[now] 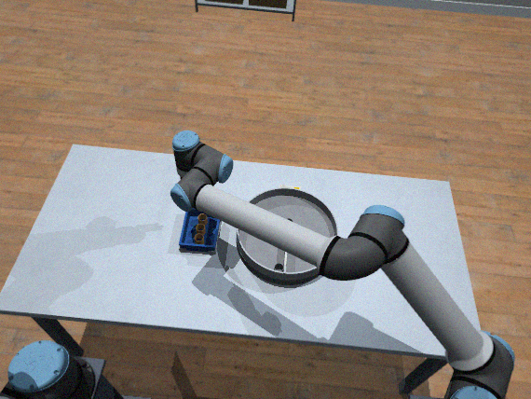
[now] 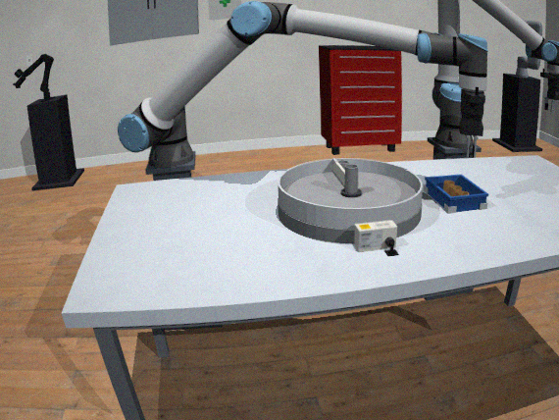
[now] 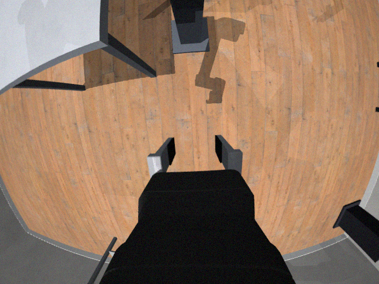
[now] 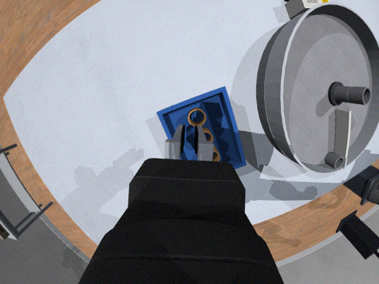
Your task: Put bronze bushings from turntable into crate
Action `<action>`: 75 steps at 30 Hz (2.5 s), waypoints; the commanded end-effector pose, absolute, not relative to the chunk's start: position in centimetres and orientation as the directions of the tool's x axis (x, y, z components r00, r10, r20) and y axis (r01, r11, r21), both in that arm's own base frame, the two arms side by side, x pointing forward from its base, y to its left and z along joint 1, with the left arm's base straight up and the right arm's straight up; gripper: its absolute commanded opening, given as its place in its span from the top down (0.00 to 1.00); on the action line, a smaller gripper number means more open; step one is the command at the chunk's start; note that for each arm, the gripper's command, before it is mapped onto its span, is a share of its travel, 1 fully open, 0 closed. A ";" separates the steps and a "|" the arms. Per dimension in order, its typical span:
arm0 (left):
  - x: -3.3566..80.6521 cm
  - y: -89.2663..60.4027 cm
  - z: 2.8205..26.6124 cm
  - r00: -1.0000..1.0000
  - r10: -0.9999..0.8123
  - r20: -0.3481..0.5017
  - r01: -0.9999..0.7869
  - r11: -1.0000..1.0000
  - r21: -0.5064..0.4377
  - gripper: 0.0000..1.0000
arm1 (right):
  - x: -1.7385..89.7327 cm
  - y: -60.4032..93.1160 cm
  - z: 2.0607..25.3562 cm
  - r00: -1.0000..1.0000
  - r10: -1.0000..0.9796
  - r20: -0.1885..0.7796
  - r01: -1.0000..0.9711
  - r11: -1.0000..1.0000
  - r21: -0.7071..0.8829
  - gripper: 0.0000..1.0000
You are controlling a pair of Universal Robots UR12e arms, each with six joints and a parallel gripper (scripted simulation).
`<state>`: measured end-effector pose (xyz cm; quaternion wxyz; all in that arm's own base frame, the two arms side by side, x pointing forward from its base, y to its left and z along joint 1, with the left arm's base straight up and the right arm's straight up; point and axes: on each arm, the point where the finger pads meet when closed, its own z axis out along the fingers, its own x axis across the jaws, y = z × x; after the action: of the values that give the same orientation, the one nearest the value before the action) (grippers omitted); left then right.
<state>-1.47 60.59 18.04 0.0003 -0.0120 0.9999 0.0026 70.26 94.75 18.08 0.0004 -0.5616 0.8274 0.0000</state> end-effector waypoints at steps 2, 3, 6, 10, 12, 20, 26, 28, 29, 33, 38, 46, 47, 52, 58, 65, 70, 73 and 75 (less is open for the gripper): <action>-1.6 60.4 17.7 -1.000 -0.027 0.000 -0.027 1.000 0.000 0.00 | 70.1 95.0 18.2 -0.368 -0.930 -0.002 -0.930 0.368 0.000 0.62; -1.6 60.4 17.7 -1.000 -0.027 0.000 -0.027 1.000 0.000 0.00 | 70.1 95.0 18.2 -0.368 -0.930 -0.002 -0.930 0.368 0.000 0.62; -1.6 60.4 17.7 -1.000 -0.027 0.000 -0.027 1.000 0.000 0.00 | 70.1 95.0 18.2 -0.368 -0.930 -0.002 -0.930 0.368 0.000 0.62; -1.6 60.4 17.7 -1.000 -0.027 0.000 -0.027 1.000 0.000 0.00 | 70.1 95.0 18.2 -0.368 -0.930 -0.002 -0.930 0.368 0.000 0.62; -1.6 60.4 17.7 -1.000 -0.027 0.000 -0.027 1.000 0.000 0.00 | 70.1 95.0 18.2 -0.368 -0.930 -0.002 -0.930 0.368 0.000 0.62; -1.6 60.4 17.7 -1.000 -0.027 0.000 -0.027 1.000 0.000 0.00 | 70.1 95.0 18.2 -0.368 -0.930 -0.002 -0.930 0.368 0.000 0.62; -1.6 60.4 17.7 -1.000 -0.027 0.000 -0.027 1.000 0.000 0.00 | 70.1 95.0 18.2 -0.368 -0.930 -0.002 -0.930 0.368 0.000 0.62; -1.6 60.4 17.7 -1.000 -0.027 0.000 -0.027 1.000 0.000 0.00 | 70.1 95.0 18.2 -0.368 -0.930 -0.002 -0.930 0.368 0.000 0.62; -1.6 60.4 17.7 -1.000 -0.027 0.000 -0.027 1.000 0.000 0.00 | 70.1 95.0 18.2 -0.368 -0.930 -0.002 -0.930 0.368 0.000 0.62; -1.6 60.4 17.7 -1.000 -0.027 0.000 -0.027 1.000 0.000 0.00 | 70.1 95.0 18.2 -0.368 -0.930 -0.002 -0.930 0.368 0.000 0.62; -1.6 60.4 17.7 -1.000 -0.027 0.000 -0.027 1.000 0.000 0.00 | 70.1 95.0 18.2 -0.368 -0.930 -0.002 -0.930 0.368 0.000 0.62; -1.6 60.4 17.7 -1.000 -0.027 0.000 -0.027 1.000 0.000 0.00 | 70.1 95.0 18.2 -0.368 -0.930 -0.002 -0.930 0.368 0.000 0.62; -1.6 60.4 17.7 -1.000 -0.027 0.000 -0.027 1.000 0.000 0.00 | 70.1 95.0 18.2 -0.368 -0.930 -0.002 -0.930 0.368 0.000 0.62; -1.6 60.4 17.7 -1.000 -0.027 0.000 -0.027 1.000 0.000 0.00 | 70.1 95.0 18.2 -0.368 -0.930 -0.002 -0.930 0.368 0.000 0.62; -1.6 60.4 17.7 -1.000 -0.027 0.000 -0.027 1.000 0.000 0.00 | 70.1 95.0 19.9 -0.368 -0.930 -0.006 -0.930 0.368 0.000 0.00; -1.6 60.4 17.7 -1.000 -0.027 0.000 -0.027 1.000 0.000 0.00 | 70.1 95.0 24.1 -0.368 -0.930 -0.006 -0.930 0.368 0.000 0.00; -1.6 60.4 17.7 -1.000 -0.027 0.000 -0.027 1.000 0.000 0.00 | 70.1 95.0 23.7 -0.368 -0.930 -0.002 -0.930 0.368 0.000 0.00; -1.6 60.4 17.7 -1.000 -0.027 0.000 -0.027 1.000 0.000 0.00 | 70.0 94.9 23.2 -0.368 -0.930 0.004 -0.930 0.368 0.001 0.00; -1.6 60.4 17.7 -1.000 -0.027 0.000 -0.027 1.000 0.000 0.00 | 70.0 94.9 23.2 -0.368 -0.930 0.004 -0.930 0.368 0.001 0.00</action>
<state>-1.47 60.59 18.04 0.0003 -0.0120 0.9999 0.0026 70.36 94.96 24.93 0.0073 -0.5616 0.8274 0.0038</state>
